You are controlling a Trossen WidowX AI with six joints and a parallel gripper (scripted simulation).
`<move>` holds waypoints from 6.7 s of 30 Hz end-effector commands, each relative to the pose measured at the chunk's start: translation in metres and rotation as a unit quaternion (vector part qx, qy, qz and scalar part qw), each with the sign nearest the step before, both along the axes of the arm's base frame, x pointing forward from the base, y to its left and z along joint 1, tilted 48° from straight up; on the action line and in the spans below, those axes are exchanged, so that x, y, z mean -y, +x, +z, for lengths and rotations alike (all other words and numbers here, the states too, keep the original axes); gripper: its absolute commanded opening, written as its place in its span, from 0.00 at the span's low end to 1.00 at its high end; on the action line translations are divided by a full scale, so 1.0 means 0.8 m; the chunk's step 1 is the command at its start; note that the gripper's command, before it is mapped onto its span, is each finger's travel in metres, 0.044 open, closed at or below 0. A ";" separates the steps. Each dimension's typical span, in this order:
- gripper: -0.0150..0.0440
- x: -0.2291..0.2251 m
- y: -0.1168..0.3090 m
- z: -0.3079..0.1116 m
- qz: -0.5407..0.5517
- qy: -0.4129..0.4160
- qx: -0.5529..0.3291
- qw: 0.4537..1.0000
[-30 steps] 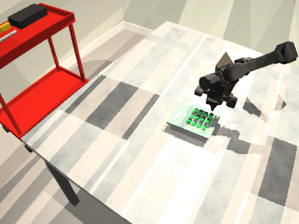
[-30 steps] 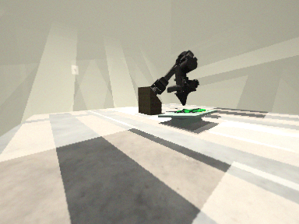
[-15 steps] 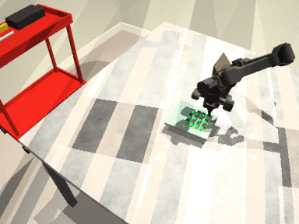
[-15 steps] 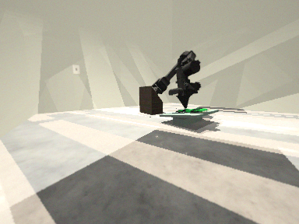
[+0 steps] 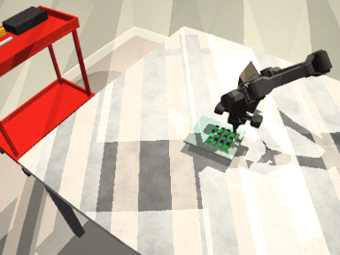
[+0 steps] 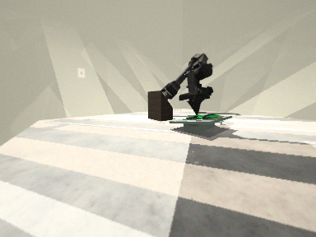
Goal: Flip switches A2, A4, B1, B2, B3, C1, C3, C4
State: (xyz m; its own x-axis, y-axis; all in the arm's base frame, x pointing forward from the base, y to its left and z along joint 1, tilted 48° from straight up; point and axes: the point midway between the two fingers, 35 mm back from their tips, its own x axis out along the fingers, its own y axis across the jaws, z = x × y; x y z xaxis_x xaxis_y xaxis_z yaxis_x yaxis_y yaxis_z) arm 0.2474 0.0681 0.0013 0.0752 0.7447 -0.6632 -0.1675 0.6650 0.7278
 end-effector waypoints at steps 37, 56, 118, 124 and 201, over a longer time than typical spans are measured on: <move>0.25 -0.005 0.001 -0.004 -0.002 0.002 -0.001 1.000; 0.25 0.055 -0.002 0.049 0.007 -0.001 -0.010 1.000; 0.25 0.039 0.036 -0.042 0.017 -0.003 -0.017 1.000; 0.25 0.038 0.036 -0.042 0.017 -0.003 -0.017 1.000; 0.25 0.061 0.041 -0.064 0.017 -0.004 -0.016 1.000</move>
